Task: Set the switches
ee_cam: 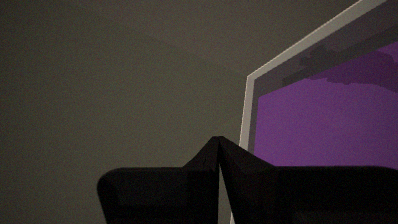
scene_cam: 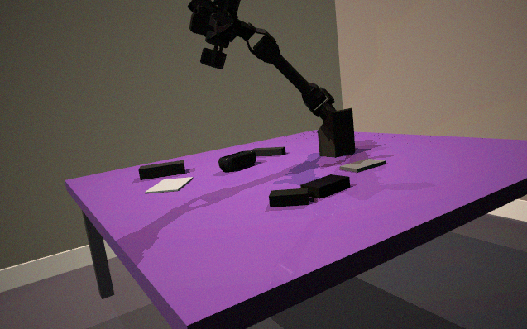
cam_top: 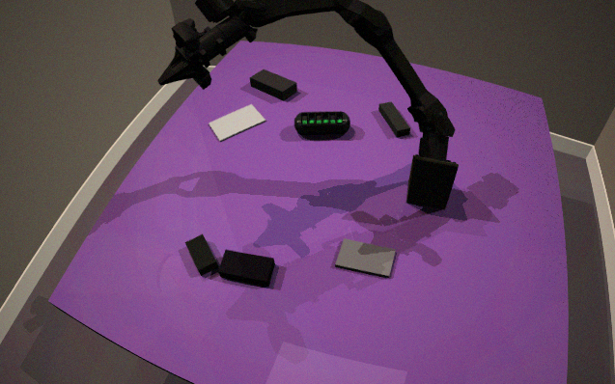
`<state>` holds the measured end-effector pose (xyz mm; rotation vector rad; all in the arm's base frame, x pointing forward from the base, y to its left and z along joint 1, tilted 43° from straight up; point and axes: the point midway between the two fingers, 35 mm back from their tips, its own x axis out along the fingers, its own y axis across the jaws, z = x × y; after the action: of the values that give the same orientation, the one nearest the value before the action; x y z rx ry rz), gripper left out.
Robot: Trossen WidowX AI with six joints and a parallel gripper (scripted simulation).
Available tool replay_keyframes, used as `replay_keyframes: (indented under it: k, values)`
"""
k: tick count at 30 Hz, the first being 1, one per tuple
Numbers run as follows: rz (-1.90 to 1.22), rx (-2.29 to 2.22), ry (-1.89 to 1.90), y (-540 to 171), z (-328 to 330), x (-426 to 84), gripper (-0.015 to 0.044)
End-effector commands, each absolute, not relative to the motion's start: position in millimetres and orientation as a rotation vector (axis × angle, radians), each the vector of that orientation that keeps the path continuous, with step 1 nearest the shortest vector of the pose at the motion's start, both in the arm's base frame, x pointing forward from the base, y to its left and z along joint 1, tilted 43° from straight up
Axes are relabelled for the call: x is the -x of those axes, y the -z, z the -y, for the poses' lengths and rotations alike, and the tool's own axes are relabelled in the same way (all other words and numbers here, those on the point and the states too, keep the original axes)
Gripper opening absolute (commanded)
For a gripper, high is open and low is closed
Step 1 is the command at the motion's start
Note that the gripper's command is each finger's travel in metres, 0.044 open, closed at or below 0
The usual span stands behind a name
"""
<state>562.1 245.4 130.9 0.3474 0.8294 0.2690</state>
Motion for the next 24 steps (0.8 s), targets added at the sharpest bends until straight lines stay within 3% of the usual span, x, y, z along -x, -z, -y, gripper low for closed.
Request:
replay_keyframes:
  k: [1, 12, 24]
  values:
    - [-0.854, -0.245, -0.161, -129, -183, -567, 0.0000]
    - [-1.059, 0.072, 0.134, -120, 11, -533, 0.0000]
    - [-1.470, 0.358, 0.298, -131, 186, -413, 0.0000]
